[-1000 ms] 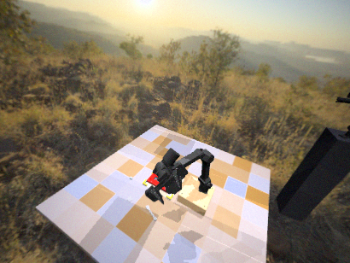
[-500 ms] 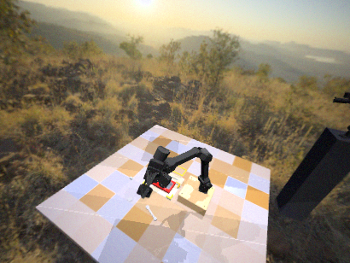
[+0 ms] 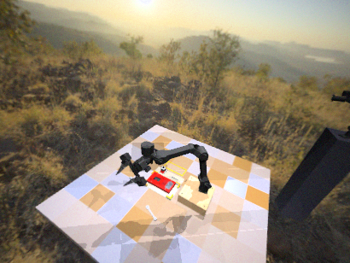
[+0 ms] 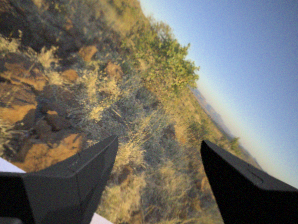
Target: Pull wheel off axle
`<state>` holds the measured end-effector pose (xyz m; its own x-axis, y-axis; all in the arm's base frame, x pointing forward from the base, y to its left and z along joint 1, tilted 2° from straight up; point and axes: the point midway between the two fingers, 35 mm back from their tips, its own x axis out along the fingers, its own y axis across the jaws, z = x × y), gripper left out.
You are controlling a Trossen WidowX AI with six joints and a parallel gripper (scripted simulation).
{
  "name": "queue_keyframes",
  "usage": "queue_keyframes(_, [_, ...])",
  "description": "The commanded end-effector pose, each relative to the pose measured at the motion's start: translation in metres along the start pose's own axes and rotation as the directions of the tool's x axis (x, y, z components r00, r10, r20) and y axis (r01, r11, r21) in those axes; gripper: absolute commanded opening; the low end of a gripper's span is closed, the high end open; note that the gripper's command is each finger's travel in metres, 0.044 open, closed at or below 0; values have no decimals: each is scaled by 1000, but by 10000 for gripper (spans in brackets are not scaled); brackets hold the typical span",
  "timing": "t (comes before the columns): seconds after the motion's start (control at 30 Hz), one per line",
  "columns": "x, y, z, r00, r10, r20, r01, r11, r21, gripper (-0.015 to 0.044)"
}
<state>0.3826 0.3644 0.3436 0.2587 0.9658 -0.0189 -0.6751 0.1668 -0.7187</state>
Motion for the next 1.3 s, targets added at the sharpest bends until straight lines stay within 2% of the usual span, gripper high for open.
queue_keyframes(0.0, [-19,-6,-47,988,-12,-151,51,964,260,300])
queue_keyframes(0.13, [-44,-9,-94,952,-9,-306,169,850,500,300])
queue_keyframes(0.27, [-75,-9,-137,893,10,-450,330,665,670,300])
queue_keyframes(0.4, [-110,-4,-176,814,45,-578,507,429,748,300])
queue_keyframes(0.53, [-149,4,-209,720,97,-687,669,163,725,300])
queue_keyframes(0.73, [-214,24,-249,556,205,-805,826,-240,510,300])
queue_keyframes(0.9, [-271,47,-270,410,319,-854,829,-520,204,300])
queue_keyframes(1.1, [-338,79,-280,243,472,-847,657,-723,-214,300])
queue_keyframes(1.27, [-391,108,-276,122,603,-788,392,-759,-520,300])
